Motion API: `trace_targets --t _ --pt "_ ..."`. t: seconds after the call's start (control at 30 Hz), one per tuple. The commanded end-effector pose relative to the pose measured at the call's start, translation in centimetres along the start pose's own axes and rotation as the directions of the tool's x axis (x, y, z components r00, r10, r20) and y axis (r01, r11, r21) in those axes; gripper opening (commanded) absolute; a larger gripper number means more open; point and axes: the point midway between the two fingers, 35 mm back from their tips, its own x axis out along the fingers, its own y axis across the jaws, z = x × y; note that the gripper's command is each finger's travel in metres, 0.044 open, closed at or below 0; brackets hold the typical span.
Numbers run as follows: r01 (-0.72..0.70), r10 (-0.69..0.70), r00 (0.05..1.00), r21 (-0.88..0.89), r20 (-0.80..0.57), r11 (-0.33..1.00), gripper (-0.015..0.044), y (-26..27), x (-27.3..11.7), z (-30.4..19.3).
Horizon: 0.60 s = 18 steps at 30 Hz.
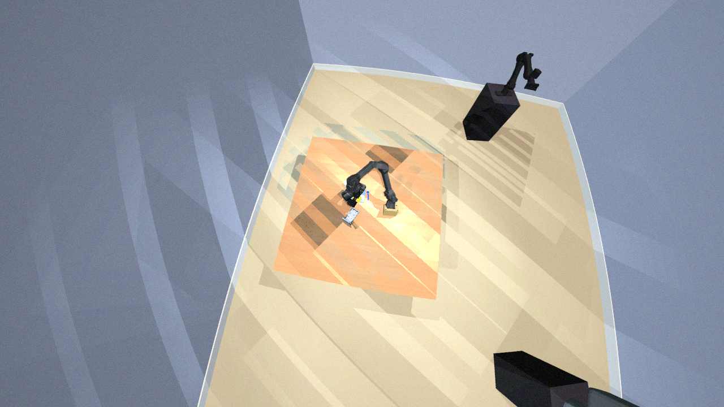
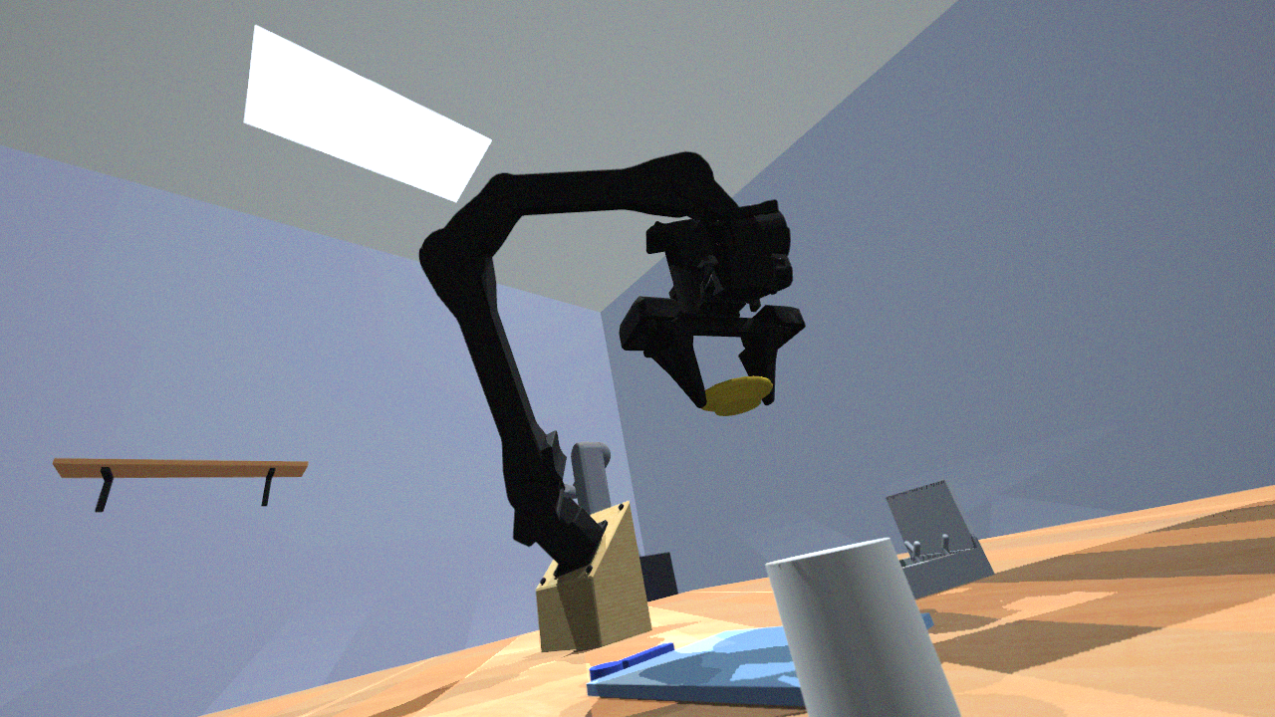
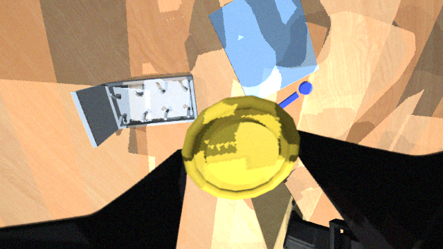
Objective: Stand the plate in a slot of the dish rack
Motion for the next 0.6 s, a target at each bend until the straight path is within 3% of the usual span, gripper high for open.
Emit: trace_targets --t 0.0,0.2,0.57 --pt "-0.008 0.009 1.000 0.068 0.000 0.998 0.0000 0.1 0.0 -1.2" --pt "-0.013 0.013 1.000 0.056 -0.012 0.998 0.0000 0.1 0.2 -1.2" --pt "-0.135 0.110 0.976 -0.123 -0.189 0.983 0.0000 0.8 3.3 -2.1"
